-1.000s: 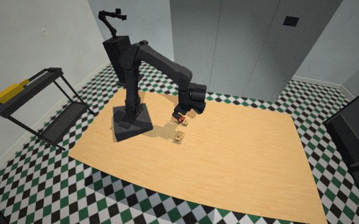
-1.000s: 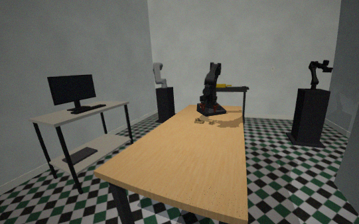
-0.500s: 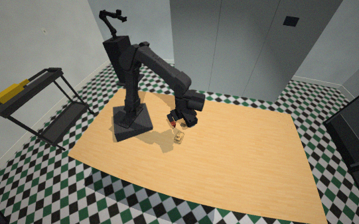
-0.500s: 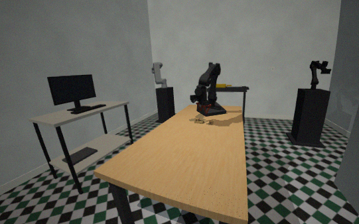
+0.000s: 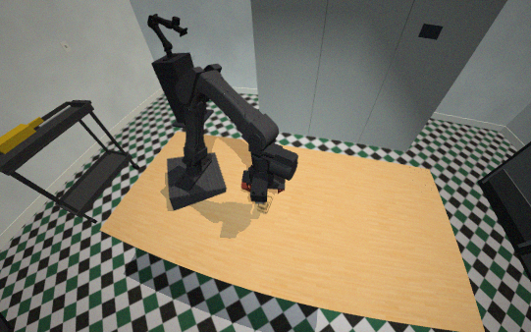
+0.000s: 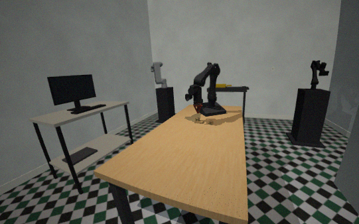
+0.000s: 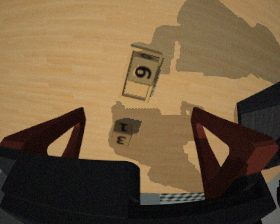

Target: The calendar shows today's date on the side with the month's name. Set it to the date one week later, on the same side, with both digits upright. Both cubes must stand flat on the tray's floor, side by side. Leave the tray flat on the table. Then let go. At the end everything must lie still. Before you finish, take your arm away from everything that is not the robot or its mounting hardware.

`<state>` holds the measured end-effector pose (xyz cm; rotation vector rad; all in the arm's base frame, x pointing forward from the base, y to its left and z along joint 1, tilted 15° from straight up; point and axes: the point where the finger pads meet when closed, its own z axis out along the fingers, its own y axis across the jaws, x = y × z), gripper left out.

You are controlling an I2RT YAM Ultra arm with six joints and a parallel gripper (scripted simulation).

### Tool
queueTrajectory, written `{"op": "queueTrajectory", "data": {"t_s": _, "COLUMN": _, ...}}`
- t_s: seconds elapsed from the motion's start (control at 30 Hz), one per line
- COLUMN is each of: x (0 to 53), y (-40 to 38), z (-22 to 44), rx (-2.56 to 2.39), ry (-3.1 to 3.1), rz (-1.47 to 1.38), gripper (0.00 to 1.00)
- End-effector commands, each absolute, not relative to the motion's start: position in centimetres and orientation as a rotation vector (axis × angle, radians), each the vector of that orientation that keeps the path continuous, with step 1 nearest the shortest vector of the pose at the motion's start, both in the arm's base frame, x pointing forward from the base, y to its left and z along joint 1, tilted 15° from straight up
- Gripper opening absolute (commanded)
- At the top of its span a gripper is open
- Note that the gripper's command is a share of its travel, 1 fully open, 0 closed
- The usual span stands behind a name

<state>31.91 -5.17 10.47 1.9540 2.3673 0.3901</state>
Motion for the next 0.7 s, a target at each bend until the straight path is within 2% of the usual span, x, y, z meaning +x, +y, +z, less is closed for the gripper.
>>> {"op": "queueTrajectory", "data": {"t_s": 0.0, "x": 31.86, "y": -6.07, "z": 10.69, "rx": 2.144, "ry": 2.205, "rz": 0.403, "gripper": 1.00}}
{"op": "queueTrajectory", "data": {"t_s": 0.17, "x": 31.67, "y": -6.83, "z": 10.55, "rx": 2.262, "ry": 2.102, "rz": 0.409, "gripper": 1.00}}
{"op": "queueTrajectory", "data": {"t_s": 0.2, "x": 31.67, "y": -6.83, "z": 10.55, "rx": 2.262, "ry": 2.102, "rz": 0.409, "gripper": 0.45}}
{"op": "queueTrajectory", "data": {"t_s": 0.67, "x": 31.67, "y": -6.83, "z": 10.55, "rx": 2.262, "ry": 2.102, "rz": 0.409, "gripper": 0.45}}
